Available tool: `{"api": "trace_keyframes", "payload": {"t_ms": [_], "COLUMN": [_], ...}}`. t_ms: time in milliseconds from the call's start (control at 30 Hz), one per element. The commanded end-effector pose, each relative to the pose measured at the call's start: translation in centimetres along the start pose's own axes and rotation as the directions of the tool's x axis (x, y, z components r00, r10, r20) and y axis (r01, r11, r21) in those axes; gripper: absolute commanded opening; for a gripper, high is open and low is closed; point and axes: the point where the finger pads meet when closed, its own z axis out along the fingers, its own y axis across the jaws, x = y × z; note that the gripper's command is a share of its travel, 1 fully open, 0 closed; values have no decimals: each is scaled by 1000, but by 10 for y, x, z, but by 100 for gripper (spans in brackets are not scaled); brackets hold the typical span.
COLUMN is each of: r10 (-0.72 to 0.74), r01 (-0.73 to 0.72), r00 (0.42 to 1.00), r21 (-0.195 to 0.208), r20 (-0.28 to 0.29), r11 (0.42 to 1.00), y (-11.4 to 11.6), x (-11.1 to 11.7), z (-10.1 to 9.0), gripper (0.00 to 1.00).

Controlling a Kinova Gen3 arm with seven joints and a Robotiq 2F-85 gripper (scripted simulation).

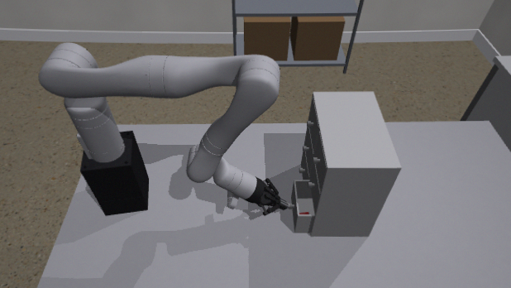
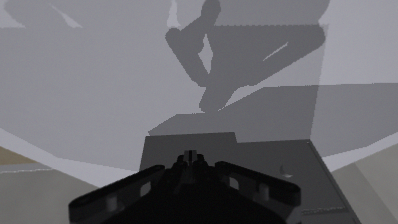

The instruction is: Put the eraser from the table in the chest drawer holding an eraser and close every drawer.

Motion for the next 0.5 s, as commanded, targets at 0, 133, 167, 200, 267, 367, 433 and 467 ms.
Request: {"api": "trace_keyframes", "payload": {"t_ms": [0, 133, 167, 200, 267, 367, 433, 467], "r10": [-2, -2, -2, -2, -2, -2, -2, -2], "r01": [2, 2, 2, 2, 2, 2, 2, 2], "r00": [1000, 1000, 1000, 1000, 1000, 1000, 1000, 1000], "r21": [0, 0, 0, 0, 0, 0, 0, 0], "r20": [10, 10, 10, 10, 10, 10, 10, 10], "r11": [1000, 1000, 1000, 1000, 1000, 1000, 1000, 1000], "y": [0, 0, 0, 0, 0, 0, 0, 0], "x": [-8, -13, -14, -15, -17, -19, -20, -21], "z": [4, 10, 11, 12, 15, 17, 18, 19], "gripper": [0, 0, 0, 0, 0, 0, 0, 0]}}
